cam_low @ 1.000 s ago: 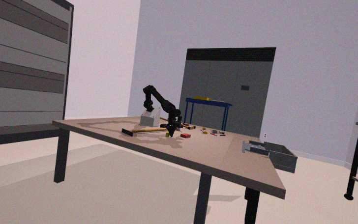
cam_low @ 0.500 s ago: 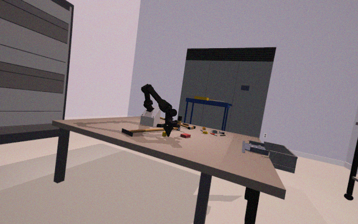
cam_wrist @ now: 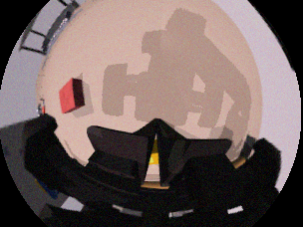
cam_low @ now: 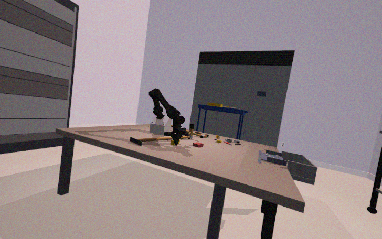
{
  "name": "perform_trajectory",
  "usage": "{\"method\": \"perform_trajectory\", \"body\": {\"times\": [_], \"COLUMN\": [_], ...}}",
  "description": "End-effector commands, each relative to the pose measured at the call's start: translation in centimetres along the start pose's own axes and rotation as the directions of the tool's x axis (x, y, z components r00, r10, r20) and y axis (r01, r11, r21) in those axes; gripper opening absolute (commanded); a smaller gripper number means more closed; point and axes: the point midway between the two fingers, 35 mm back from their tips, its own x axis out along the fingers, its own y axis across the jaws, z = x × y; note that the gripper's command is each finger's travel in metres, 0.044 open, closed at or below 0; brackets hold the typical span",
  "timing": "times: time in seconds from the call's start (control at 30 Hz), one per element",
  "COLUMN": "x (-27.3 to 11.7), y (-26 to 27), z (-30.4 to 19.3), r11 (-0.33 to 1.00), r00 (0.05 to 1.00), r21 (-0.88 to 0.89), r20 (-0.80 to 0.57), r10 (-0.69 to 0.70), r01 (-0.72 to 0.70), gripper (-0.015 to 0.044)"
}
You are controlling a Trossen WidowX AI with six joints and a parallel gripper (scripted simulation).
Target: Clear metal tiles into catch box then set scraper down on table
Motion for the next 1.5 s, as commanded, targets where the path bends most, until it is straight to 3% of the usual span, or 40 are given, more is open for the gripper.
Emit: {"method": "perform_trajectory", "body": {"times": [0.0, 1.47], "x": [-0.2, -1.2], "y": [-0.5, -5.4], "z": [-0.4, -5.8], "r11": [1.0, 1.0], "r00": [1.0, 1.0], "r21": [-0.001, -0.003], "r20": [0.003, 0.001], "r10": [0.002, 0.002], "r01": [-0.002, -0.002], "gripper": [0.0, 0.0]}}
